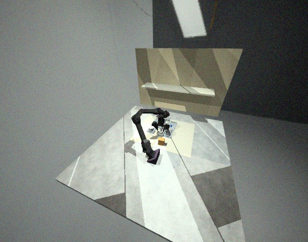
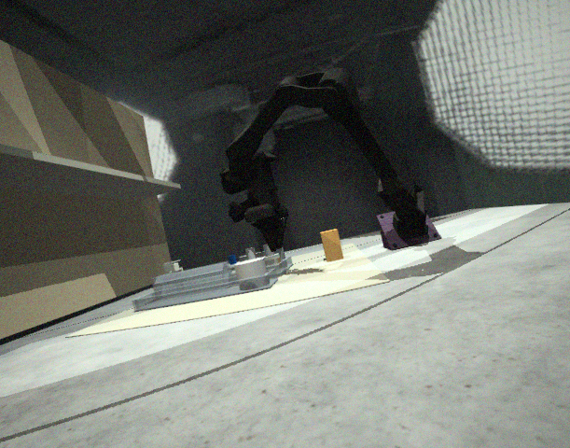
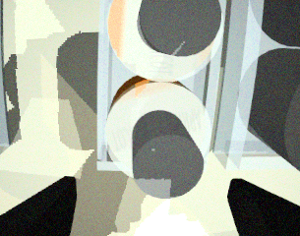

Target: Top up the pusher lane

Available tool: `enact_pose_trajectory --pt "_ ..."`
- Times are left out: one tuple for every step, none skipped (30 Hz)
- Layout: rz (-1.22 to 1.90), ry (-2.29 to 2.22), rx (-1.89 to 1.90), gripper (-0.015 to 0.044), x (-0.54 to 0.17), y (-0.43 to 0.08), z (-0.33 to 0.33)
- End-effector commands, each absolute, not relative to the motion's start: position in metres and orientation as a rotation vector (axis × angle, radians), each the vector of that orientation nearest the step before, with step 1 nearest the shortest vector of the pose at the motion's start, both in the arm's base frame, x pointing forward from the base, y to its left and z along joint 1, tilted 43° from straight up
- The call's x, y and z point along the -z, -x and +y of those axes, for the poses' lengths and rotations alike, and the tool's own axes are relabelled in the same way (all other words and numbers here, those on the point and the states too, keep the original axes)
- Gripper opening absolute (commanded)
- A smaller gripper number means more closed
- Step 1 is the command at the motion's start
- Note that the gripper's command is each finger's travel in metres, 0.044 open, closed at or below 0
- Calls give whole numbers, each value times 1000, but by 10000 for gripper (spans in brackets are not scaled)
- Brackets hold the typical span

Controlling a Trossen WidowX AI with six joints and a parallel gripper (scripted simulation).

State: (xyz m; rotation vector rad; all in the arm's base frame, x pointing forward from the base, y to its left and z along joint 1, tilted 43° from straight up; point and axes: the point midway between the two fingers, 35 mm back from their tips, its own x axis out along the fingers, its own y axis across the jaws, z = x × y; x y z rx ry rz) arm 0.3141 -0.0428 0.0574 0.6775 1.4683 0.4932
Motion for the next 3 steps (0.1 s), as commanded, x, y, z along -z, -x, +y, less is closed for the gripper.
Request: enact_pose_trajectory --pt "1474 -675 -492 310 -56 -298 -42" --pt "1474 -675 -492 310 -56 -294 -42" --pt "1475 -675 -492 310 -56 -291 -42"
